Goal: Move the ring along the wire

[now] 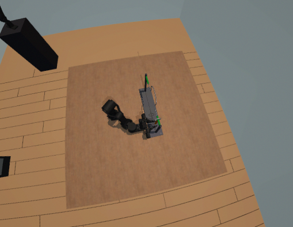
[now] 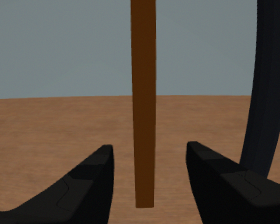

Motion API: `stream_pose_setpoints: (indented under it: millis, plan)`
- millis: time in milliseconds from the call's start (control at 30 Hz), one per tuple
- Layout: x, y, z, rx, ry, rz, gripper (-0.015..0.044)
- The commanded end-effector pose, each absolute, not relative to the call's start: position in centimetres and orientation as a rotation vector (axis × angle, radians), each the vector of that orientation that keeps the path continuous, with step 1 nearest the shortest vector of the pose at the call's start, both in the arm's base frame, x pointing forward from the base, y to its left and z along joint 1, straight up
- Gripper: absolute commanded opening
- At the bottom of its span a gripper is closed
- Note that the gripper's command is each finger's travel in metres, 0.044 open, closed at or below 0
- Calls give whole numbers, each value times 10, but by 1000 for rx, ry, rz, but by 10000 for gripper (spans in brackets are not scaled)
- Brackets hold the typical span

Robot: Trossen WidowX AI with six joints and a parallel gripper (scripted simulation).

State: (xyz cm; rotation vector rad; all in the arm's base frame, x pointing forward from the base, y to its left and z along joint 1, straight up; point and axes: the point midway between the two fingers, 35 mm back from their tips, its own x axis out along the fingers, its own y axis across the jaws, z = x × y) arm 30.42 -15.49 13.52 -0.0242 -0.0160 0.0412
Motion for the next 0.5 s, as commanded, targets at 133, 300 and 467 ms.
stream_pose_setpoints:
  millis: [133,300,467]
  plan:
    - [317,-154,135,-14,-14,36,160]
    - [325,-152,135,-14,-15,36,160]
    - [332,-151,135,-14,-16,36,160]
